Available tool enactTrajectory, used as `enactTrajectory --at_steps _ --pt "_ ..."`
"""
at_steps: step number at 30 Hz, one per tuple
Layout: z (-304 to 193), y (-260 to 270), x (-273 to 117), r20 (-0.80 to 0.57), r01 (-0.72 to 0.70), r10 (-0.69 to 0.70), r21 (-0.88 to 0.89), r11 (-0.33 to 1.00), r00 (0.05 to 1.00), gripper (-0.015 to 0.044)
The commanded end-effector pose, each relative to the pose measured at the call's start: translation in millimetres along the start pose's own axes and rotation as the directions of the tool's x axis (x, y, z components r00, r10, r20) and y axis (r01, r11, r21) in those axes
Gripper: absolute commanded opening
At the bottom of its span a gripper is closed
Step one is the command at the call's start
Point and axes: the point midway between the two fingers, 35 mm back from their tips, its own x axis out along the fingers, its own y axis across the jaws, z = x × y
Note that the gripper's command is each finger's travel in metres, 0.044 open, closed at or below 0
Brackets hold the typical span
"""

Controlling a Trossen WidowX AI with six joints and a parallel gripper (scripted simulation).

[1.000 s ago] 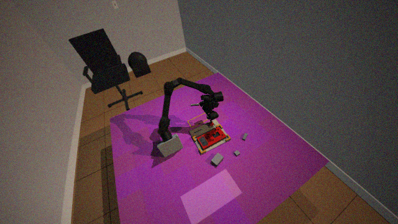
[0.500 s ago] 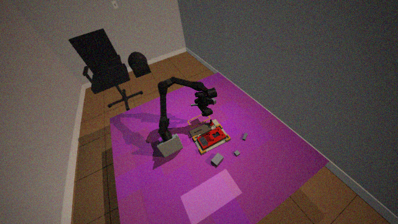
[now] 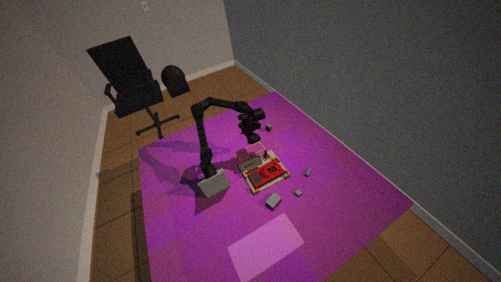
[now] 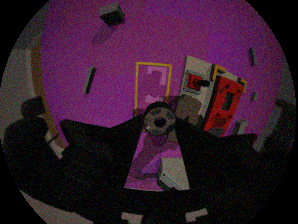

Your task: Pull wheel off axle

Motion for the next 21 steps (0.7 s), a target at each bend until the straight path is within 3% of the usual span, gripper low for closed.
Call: enactTrajectory --at_steps 1,14,21 --pt "-6.4 10.0 -2.0 0.009 -0.004 0.004 -0.004 1.000 1.000 0.0000" --pt "-6.8 11.3 20.8 0.009 -0.003 0.003 -0.004 1.000 1.000 0.0000" --pt "-3.9 10.5 56.2 0.009 -0.001 0.001 -0.005 1.000 1.000 0.0000"
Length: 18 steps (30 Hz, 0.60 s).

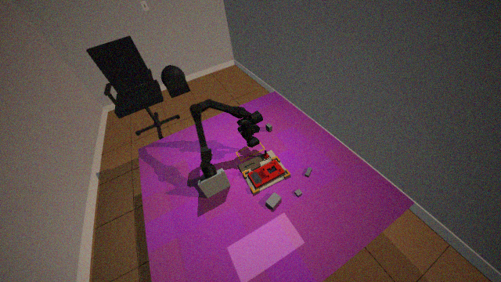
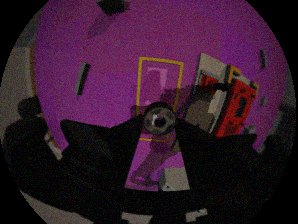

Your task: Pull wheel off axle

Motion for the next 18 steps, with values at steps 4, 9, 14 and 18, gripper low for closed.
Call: enactTrajectory --at_steps 4,9,14,18 --pt "-2.3 -1.3 38.1 -0.011 -0.003 0.004 0.013 1.000 1.000 0.0000" --pt "-5.4 0.3 61.5 -0.011 -0.009 0.009 0.013 1.000 1.000 0.0000" --pt "-6.2 2.8 58.9 -0.015 -0.012 0.012 0.003 1.000 1.000 0.0053" --pt "-6.2 2.8 58.9 -0.015 -0.012 0.012 0.003 1.000 1.000 0.0157"
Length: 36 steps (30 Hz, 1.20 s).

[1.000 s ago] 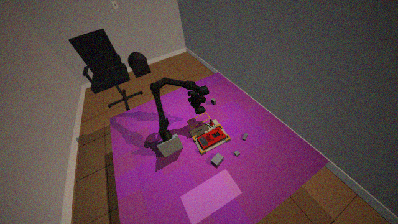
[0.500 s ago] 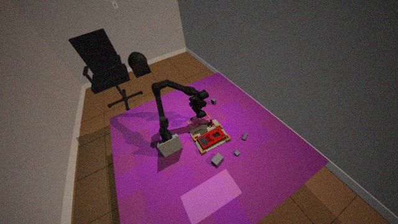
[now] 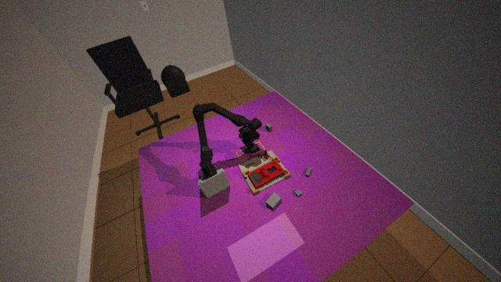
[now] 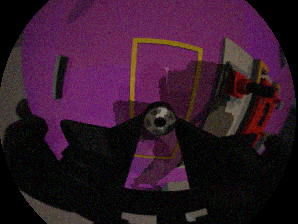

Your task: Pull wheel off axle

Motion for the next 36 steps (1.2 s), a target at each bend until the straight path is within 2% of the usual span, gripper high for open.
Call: enactTrajectory --at_steps 1,5,6,13,16,17,21,22,28,36 --pt "-0.2 0.3 -0.3 -0.001 0.000 0.000 -0.003 1.000 1.000 0.0184" --pt "0.1 0.2 -2.2 0.000 0.000 0.000 -0.002 1.000 1.000 0.0289" --pt "0.4 0.1 -5.7 0.000 0.001 -0.001 -0.002 1.000 1.000 0.0300" --pt "0.3 -0.2 -58.1 0.003 0.005 -0.005 0.007 1.000 1.000 0.0300" --pt "0.1 -0.1 -60.0 0.003 0.005 -0.005 0.007 1.000 1.000 0.0300" --pt "0.7 -4.5 -54.9 0.005 0.011 -0.011 0.018 1.000 1.000 0.0326" --pt "-24.9 -20.4 -76.0 0.004 0.019 -0.019 0.016 1.000 1.000 0.0431" --pt "-33.4 -24.5 -81.8 0.003 0.020 -0.020 0.016 1.000 1.000 0.0440" --pt "-79.7 -39.4 -105.8 -0.001 0.009 -0.009 0.011 1.000 1.000 0.0440" --pt "-81.1 -39.7 -106.3 -0.001 0.009 -0.009 0.011 1.000 1.000 0.0440"
